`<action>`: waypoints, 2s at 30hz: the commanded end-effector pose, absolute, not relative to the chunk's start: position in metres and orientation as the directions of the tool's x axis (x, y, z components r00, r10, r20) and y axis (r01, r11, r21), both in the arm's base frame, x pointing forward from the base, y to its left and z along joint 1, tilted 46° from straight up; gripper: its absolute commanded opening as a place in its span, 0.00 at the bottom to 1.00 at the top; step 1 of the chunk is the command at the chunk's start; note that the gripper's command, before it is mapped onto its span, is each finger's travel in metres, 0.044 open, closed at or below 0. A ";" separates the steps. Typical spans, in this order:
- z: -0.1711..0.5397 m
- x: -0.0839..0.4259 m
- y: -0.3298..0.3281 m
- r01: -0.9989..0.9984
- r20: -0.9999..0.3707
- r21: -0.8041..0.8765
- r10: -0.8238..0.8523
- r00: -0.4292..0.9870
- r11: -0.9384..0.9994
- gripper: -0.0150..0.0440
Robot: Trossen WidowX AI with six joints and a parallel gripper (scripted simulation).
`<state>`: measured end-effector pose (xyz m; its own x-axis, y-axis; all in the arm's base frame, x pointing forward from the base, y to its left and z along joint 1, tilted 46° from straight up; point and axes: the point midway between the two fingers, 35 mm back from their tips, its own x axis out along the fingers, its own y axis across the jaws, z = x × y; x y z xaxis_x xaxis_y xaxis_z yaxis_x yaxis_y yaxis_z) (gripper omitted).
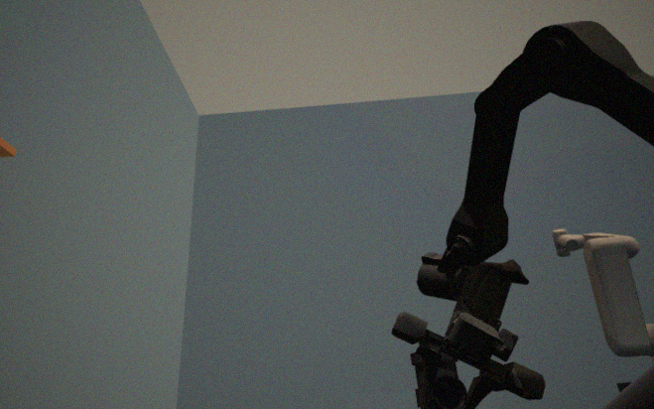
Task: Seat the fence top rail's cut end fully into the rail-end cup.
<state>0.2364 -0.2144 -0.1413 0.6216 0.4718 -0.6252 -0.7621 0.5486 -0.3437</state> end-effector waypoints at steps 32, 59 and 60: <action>-0.142 0.231 -0.212 -0.767 -0.603 -0.369 0.493 0.627 0.525 0.25; -0.089 0.230 -0.212 -0.770 -0.599 -0.377 0.499 0.627 0.515 1.00; -0.087 0.230 -0.212 -0.770 -0.598 -0.377 0.499 0.627 0.515 1.00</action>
<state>0.2309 -0.2140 -0.0952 0.6270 0.4957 -0.6009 -0.7690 0.5168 -0.3762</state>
